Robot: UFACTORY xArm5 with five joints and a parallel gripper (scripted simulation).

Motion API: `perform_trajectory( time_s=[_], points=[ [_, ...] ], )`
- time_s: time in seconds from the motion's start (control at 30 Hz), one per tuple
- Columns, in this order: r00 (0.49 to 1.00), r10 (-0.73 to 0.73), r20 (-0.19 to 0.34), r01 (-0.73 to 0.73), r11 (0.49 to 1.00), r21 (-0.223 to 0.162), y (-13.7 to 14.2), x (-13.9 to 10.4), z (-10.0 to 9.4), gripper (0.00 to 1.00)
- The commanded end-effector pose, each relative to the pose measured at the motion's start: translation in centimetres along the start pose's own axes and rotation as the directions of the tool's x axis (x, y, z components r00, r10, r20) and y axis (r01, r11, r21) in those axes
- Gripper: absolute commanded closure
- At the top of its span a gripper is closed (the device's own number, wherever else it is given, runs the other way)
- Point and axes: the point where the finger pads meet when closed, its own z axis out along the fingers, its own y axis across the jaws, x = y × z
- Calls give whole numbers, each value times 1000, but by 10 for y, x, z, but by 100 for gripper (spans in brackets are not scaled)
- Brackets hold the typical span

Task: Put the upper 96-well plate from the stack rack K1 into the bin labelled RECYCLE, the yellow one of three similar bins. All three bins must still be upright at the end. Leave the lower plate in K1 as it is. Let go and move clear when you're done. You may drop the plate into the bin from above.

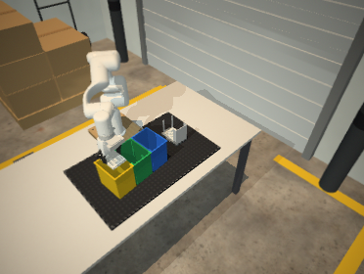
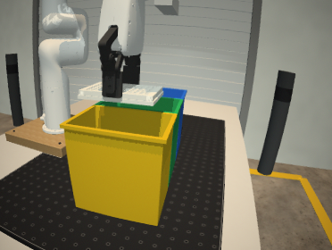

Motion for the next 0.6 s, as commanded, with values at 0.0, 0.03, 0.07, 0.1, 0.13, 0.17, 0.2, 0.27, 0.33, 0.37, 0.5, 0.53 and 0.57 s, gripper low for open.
perform_trajectory(
  time_s=[0.0,0.03,0.07,0.1,0.13,0.17,0.2,0.27,0.33,0.37,0.5,0.53,0.57],
  points=[
    [1000,0,-3,0,1000,-3,0,1,-2,100],
    [1000,0,-3,0,1000,-3,0,1,-2,100],
    [1000,0,-3,0,1000,-3,1,1,-2,100],
    [1000,0,-3,0,1000,-3,1,1,-2,100],
    [1000,0,-3,0,1000,-3,1,1,-2,100],
    [1000,0,-3,0,1000,-3,1,1,-2,100],
    [1000,0,-3,0,1000,-2,0,1,0,100],
    [1000,0,-3,0,1000,-2,0,1,3,100],
    [1000,0,-3,0,1000,-2,0,1,7,100],
    [1000,0,-3,0,1000,-2,0,1,8,100],
    [1000,0,-3,0,1000,-2,0,1,15,100],
    [1000,0,-3,0,1000,-2,0,1,17,100],
    [1000,0,-3,0,1000,-2,0,1,17,100]
  ],
)
